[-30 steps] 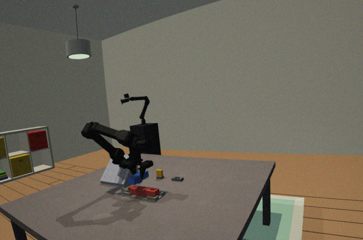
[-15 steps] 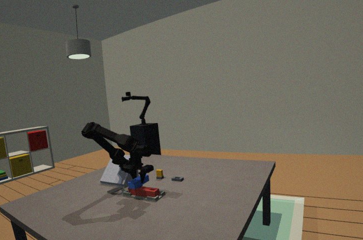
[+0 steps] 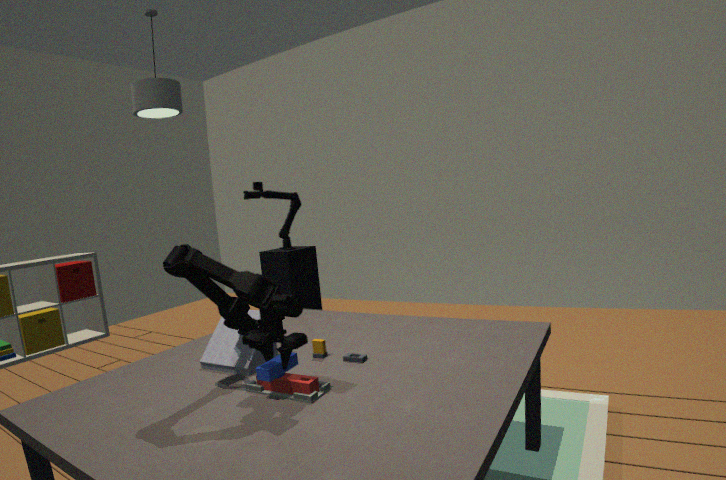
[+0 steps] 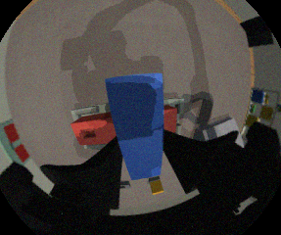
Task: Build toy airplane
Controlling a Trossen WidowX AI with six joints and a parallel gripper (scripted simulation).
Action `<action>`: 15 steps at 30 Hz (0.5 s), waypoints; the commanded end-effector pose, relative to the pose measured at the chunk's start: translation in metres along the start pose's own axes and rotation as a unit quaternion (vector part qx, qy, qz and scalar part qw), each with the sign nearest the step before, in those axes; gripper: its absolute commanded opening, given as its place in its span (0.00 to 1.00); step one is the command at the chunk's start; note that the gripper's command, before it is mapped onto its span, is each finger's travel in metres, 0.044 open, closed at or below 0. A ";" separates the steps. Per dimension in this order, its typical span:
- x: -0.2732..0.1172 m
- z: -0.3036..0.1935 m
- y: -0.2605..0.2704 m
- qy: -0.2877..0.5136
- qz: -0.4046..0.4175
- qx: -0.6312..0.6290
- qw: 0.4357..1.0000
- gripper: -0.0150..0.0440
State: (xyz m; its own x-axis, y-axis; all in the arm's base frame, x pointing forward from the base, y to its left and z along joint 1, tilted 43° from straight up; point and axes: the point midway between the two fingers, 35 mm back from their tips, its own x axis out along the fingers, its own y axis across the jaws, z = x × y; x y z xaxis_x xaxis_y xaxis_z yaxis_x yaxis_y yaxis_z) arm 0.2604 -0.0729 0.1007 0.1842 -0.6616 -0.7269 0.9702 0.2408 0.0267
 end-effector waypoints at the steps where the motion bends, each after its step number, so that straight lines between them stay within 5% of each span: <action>1: 0.003 0.000 -0.002 0.001 -0.003 0.000 1.000 0.58; 15: 0.004 -0.001 -0.002 0.001 -0.003 0.000 1.000 0.58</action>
State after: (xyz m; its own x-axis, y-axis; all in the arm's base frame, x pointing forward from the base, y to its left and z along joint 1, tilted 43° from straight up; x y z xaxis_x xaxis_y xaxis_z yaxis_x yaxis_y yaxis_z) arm 0.2602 -0.0729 0.0999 0.1848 -0.6616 -0.7268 0.9700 0.2418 0.0265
